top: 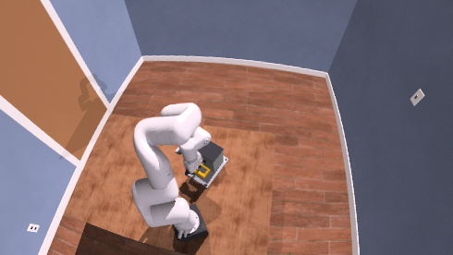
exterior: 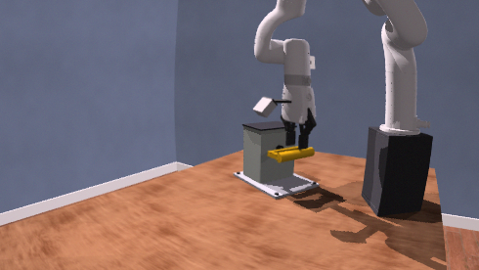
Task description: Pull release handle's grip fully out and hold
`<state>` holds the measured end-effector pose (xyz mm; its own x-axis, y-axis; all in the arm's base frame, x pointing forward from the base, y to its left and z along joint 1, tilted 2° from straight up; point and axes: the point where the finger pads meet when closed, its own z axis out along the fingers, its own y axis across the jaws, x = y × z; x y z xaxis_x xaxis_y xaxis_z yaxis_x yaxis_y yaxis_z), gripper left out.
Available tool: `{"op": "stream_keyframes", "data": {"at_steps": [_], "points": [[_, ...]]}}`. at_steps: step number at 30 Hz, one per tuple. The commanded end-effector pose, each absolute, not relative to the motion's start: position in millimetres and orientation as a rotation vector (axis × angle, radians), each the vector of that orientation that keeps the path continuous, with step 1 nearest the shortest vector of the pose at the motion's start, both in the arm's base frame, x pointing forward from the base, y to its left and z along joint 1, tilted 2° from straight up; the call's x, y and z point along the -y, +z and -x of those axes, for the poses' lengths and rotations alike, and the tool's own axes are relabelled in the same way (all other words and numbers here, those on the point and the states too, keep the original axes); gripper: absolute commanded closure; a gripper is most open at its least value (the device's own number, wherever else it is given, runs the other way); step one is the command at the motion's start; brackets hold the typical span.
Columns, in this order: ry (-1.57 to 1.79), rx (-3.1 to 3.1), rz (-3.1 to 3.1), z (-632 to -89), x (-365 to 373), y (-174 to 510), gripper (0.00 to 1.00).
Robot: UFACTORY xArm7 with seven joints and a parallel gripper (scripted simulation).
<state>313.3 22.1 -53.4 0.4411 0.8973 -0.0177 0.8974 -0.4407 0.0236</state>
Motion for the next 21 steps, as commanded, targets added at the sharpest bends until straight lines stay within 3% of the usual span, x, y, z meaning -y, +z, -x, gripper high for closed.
{"op": "stream_keyframes", "data": {"at_steps": [1,21], "points": [[-0.001,-1.645,-2.641,-314,-22,-54,0.45],[-0.001,-1.645,-2.641,-315,-22,-69,0.45]]}}
